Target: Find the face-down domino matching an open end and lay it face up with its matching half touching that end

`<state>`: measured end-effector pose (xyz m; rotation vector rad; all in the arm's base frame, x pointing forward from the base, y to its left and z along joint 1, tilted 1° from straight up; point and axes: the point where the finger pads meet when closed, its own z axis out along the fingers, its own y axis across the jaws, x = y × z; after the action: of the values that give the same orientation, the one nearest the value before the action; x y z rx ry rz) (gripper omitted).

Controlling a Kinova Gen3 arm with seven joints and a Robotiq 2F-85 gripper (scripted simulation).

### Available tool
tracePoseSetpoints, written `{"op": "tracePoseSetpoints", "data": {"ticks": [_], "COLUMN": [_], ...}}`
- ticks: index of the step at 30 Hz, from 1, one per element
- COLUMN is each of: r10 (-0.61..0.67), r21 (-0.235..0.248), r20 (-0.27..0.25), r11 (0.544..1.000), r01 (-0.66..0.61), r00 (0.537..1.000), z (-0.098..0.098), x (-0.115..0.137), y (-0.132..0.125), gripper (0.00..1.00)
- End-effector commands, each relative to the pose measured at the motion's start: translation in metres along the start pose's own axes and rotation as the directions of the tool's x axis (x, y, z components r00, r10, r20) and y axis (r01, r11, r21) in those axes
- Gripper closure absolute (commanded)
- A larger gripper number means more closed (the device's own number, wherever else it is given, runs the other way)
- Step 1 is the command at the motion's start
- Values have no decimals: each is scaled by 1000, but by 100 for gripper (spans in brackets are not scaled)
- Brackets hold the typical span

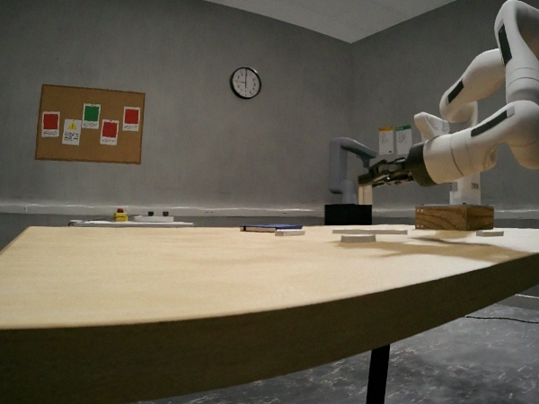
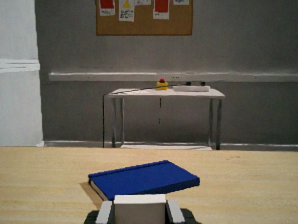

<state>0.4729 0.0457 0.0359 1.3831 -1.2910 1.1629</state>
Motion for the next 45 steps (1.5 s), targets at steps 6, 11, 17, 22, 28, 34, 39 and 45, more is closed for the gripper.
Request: {"op": "tracePoseSetpoints", "data": {"ticks": [6,11,17,22,28,34,39,45], "r10": [2,2,2,2,2,2,2,2], "r21": [0,0,0,0,0,0,0,0], "r20": [1,1,1,1,1,1,1,1], "r11": [1000,1000,1000,1000,1000,1000,1000,1000], "r01": [-2,-2,-2,-2,-2,-2,-2,-2], "r00": [1000,1000,1000,1000,1000,1000,1000,1000], "z": [3,5,8,9,11,11,11,11], "x": [-16,-31,-43,-50,-57,-59,-60,-60], "y": [0,0,0,0,0,0,0,0], "gripper": [69,69,69,69,69,69,69,69]}}
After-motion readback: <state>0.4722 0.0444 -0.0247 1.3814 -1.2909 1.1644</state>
